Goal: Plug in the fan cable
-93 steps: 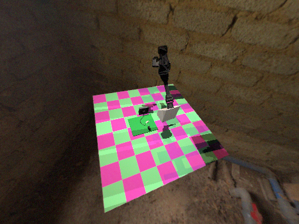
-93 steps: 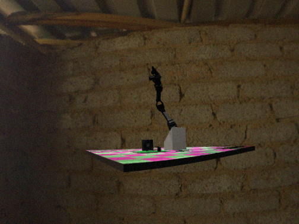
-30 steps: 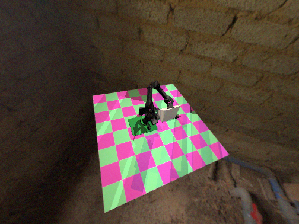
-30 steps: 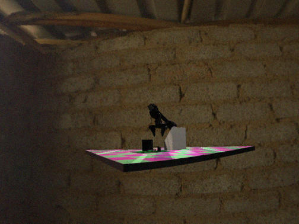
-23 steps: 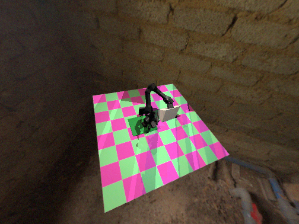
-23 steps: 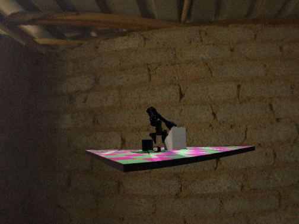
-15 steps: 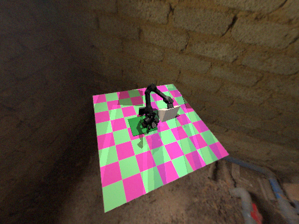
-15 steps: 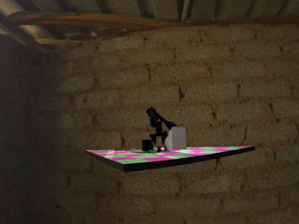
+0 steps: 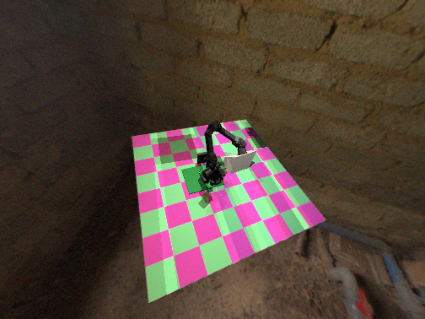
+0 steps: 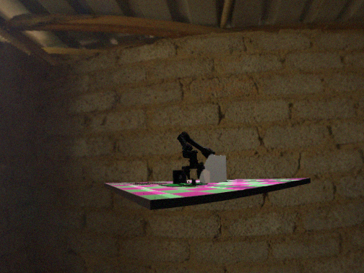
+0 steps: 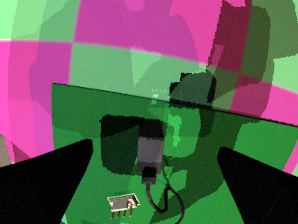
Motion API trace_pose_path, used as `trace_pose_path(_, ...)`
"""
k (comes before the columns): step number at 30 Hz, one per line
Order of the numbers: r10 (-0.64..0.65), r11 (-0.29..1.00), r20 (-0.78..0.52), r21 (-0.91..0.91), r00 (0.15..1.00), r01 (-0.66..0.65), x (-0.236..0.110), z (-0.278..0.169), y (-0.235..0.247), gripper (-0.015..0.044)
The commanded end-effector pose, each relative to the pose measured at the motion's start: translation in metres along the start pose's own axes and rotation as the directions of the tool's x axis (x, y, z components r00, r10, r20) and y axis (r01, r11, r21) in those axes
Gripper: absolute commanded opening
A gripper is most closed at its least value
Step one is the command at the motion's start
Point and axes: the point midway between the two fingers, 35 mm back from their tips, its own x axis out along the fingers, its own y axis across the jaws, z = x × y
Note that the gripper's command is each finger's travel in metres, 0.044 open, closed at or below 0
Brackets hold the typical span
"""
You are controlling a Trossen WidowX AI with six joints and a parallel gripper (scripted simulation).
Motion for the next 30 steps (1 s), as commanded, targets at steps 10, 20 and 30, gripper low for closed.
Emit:
trace_pose_path(10, 0.008, 1.000, -0.008, -0.011, 1.000, -0.008, 0.025, 0.000, 0.004, 0.0440)
trace_pose_path(20, 0.009, 1.000, -0.009, -0.011, 1.000, -0.009, 0.032, -0.001, 0.005, 0.0440)
trace_pose_path(30, 0.005, 1.000, -0.005, -0.003, 1.000, -0.005, 0.030, -0.001, 0.003, 0.0230)
